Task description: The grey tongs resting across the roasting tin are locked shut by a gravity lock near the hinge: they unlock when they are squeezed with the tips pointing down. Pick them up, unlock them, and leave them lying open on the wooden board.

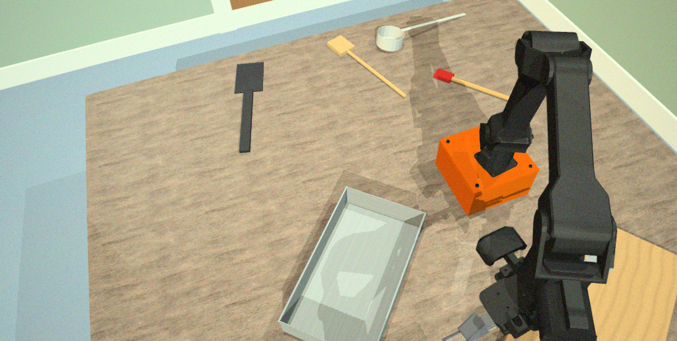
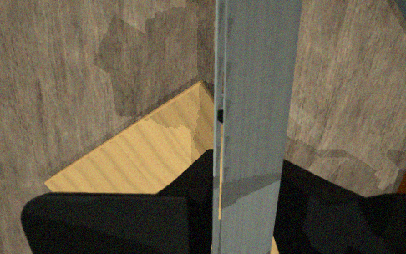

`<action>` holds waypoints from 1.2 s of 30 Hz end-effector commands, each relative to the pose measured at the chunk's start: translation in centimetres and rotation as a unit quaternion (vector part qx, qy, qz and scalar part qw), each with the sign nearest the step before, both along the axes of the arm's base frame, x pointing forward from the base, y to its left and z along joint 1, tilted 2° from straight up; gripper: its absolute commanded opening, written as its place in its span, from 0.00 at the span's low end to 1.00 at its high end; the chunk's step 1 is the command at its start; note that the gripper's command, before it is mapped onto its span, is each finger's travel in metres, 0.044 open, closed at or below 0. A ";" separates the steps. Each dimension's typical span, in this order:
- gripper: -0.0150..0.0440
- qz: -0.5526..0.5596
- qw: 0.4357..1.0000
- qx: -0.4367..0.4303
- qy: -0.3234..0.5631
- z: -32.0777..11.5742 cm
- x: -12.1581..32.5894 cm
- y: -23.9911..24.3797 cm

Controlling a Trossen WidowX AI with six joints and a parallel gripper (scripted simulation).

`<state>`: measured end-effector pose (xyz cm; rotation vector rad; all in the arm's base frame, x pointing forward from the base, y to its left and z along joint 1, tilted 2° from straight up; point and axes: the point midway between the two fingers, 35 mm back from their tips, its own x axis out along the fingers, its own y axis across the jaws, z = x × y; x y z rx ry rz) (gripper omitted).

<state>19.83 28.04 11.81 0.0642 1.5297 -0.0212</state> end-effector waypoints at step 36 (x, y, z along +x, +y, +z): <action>0.00 0.278 0.960 -0.013 -0.019 -0.6 -16.1 6.1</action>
